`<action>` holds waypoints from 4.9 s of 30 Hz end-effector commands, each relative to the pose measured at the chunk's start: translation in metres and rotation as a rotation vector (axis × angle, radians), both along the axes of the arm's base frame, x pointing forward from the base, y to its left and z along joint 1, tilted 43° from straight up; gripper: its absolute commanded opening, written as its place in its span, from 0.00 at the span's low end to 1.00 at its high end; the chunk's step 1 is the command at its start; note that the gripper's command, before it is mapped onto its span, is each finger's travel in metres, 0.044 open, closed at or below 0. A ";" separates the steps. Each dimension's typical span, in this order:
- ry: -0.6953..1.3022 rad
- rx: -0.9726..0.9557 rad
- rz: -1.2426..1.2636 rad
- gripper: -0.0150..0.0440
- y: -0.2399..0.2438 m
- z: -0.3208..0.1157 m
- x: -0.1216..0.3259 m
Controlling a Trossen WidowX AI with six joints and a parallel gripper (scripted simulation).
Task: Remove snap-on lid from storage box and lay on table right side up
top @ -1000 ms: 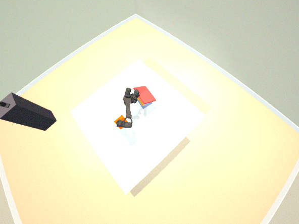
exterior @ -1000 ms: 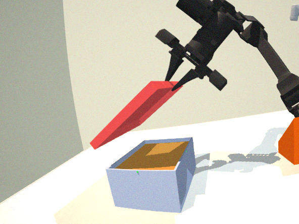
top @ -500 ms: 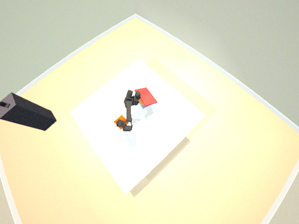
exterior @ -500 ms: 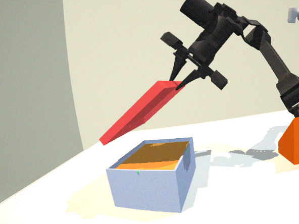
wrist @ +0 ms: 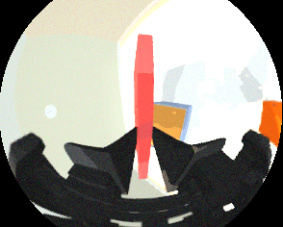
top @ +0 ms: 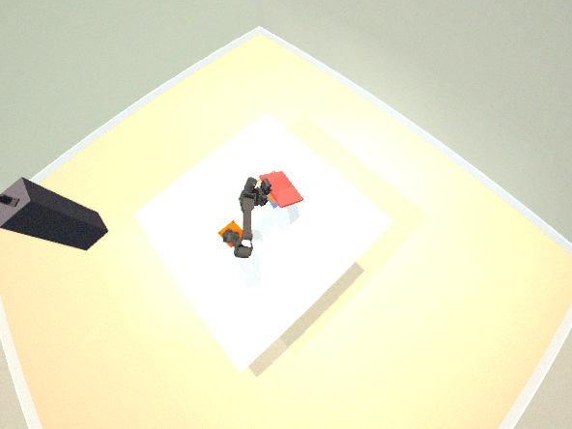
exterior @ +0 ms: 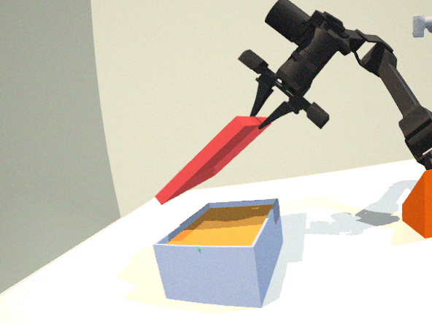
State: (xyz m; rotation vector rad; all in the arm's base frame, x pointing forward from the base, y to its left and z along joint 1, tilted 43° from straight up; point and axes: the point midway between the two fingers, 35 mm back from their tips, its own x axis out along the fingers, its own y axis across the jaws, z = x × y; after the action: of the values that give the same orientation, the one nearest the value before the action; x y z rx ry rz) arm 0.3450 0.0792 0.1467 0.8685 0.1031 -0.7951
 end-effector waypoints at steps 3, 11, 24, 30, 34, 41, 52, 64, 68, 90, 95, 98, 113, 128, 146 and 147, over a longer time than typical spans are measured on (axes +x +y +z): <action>-0.002 0.002 0.006 0.25 -0.008 0.009 -0.004; -0.001 0.002 0.006 0.25 -0.019 0.019 -0.009; 0.000 0.000 0.006 0.25 -0.037 0.036 -0.017; 0.000 0.000 0.006 0.25 -0.046 0.044 -0.020; 0.000 -0.001 0.006 0.25 -0.051 0.049 -0.023; 0.001 -0.001 0.006 0.25 -0.061 0.058 -0.027; 0.001 -0.002 0.006 0.25 -0.076 0.072 -0.033; 0.002 -0.003 0.006 0.25 -0.093 0.088 -0.041; 0.002 -0.003 0.006 0.25 -0.099 0.093 -0.043; 0.002 -0.005 0.006 0.25 -0.130 0.122 -0.056; 0.002 -0.005 0.006 0.25 -0.137 0.129 -0.059; 0.001 -0.006 0.006 0.25 -0.141 0.133 -0.061; 0.000 -0.007 0.006 0.25 -0.162 0.153 -0.070; -0.001 -0.009 0.006 0.25 -0.182 0.173 -0.080; -0.002 -0.010 0.006 0.25 -0.193 0.171 -0.083; -0.002 -0.010 0.006 0.25 -0.193 0.169 -0.084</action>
State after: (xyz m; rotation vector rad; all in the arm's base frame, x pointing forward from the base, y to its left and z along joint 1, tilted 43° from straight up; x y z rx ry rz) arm 0.2609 -0.1138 0.3199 0.8589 0.0969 -0.8006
